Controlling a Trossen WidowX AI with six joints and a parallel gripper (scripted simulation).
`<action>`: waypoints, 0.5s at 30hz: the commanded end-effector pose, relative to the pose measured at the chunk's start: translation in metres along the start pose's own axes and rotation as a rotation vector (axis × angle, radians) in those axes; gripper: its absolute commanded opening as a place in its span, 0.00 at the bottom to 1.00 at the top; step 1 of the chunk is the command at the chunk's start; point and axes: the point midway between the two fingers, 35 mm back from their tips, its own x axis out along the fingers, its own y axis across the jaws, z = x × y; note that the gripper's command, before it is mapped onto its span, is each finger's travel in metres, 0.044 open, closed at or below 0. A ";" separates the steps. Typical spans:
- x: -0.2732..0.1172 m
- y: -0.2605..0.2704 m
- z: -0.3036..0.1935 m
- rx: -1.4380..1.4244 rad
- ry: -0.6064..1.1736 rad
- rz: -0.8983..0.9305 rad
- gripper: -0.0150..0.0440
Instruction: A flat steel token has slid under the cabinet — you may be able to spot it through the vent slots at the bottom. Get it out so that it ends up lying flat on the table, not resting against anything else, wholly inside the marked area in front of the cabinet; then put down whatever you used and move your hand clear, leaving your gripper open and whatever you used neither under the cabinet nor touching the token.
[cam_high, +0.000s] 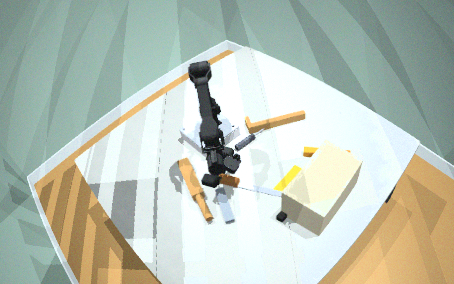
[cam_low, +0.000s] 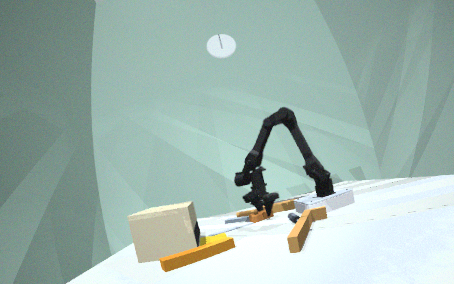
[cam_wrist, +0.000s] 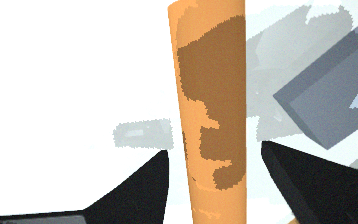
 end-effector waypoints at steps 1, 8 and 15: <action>0.001 0.001 -0.001 -0.001 -0.001 0.001 0.71; 0.002 -0.001 -0.001 0.002 -0.002 -0.005 0.62; 0.002 -0.001 -0.001 0.002 -0.002 -0.005 0.51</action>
